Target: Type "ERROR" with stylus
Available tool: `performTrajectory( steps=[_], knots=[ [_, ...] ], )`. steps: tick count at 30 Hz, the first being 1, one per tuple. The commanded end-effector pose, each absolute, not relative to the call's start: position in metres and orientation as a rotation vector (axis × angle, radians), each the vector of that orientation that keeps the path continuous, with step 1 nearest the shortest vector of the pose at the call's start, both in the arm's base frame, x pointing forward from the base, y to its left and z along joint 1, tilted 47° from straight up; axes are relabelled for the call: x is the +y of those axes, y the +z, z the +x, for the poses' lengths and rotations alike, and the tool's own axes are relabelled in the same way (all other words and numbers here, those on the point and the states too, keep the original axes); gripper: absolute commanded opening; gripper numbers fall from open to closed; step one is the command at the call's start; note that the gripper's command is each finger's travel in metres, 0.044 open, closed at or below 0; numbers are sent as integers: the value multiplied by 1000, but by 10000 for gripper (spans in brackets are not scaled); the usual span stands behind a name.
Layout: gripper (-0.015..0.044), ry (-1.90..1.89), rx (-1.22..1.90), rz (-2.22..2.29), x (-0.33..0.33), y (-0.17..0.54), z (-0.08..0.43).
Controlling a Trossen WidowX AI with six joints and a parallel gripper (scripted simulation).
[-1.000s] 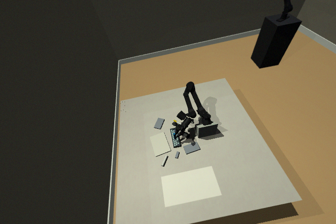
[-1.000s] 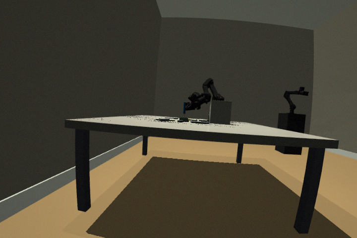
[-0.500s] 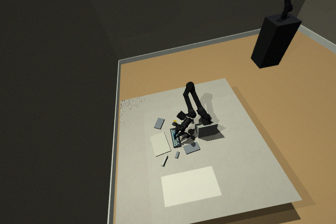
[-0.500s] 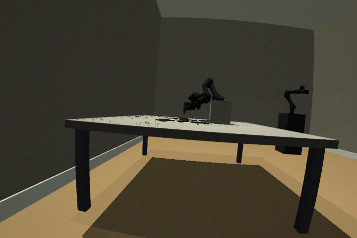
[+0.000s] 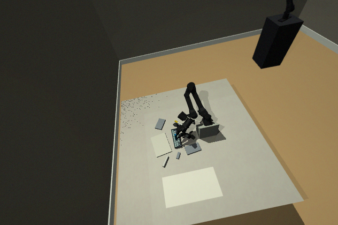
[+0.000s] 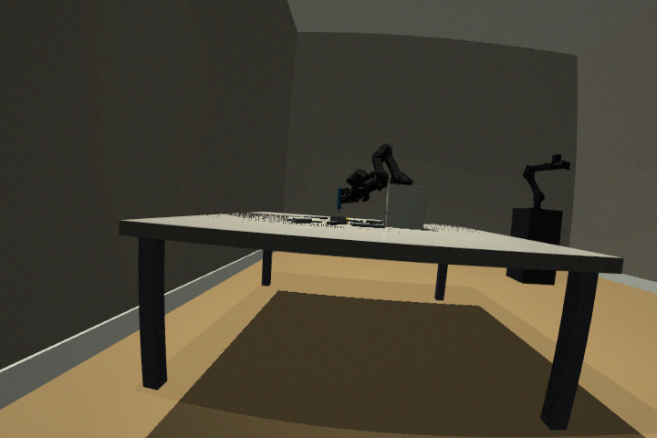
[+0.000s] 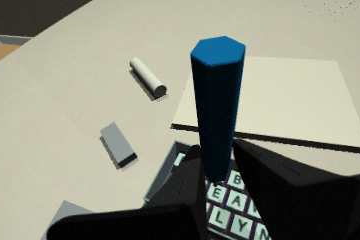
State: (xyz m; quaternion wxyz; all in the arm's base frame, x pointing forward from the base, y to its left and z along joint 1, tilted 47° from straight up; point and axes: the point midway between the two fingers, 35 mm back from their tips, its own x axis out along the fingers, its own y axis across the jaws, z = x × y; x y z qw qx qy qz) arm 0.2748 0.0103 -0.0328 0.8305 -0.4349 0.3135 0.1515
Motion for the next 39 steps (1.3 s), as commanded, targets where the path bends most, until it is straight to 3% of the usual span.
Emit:
performTrajectory(
  steps=[1, 39],
  knots=[
    [81, 324, 666, -924, 11, -33, 275],
    [81, 324, 666, -924, 4, -39, 275]
  ],
)
